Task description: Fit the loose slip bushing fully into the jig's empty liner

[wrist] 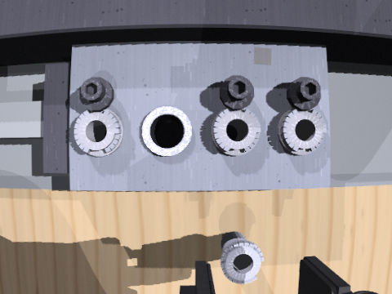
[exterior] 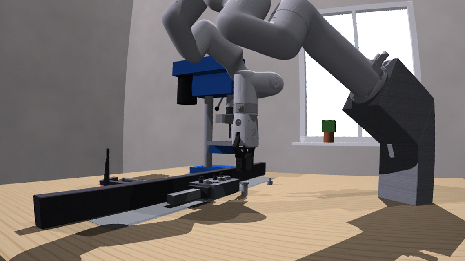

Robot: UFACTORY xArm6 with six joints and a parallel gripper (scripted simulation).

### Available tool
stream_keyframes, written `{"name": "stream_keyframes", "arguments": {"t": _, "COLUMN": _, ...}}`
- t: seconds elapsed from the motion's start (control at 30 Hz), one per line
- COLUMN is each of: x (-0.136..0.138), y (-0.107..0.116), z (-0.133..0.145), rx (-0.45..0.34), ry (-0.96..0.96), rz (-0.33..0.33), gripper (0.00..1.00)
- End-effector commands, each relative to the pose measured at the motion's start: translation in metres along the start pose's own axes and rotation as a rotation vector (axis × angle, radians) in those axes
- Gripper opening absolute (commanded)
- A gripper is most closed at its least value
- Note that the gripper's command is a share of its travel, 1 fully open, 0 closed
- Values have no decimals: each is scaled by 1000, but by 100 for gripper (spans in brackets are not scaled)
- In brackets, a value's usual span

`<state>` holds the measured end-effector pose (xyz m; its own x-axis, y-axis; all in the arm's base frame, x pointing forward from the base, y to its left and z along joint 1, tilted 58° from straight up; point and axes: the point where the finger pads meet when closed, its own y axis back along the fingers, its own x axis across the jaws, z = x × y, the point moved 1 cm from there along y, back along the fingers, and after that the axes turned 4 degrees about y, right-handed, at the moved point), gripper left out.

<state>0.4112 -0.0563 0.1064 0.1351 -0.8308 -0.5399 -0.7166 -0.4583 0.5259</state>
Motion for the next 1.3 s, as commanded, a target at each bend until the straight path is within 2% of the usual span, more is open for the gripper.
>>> {"name": "stream_keyframes", "arguments": {"t": 0.0, "x": 0, "y": -4, "z": 0, "rx": 2, "ry": 0, "rz": 1, "gripper": 50}}
{"name": "stream_keyframes", "arguments": {"t": 0.67, "x": 0, "y": -22, "z": 1, "rx": 2, "ry": 0, "rz": 1, "gripper": 50}}
{"name": "stream_keyframes", "arguments": {"t": 1.27, "x": 0, "y": -25, "z": 1, "rx": 2, "ry": 0, "rz": 1, "gripper": 50}}
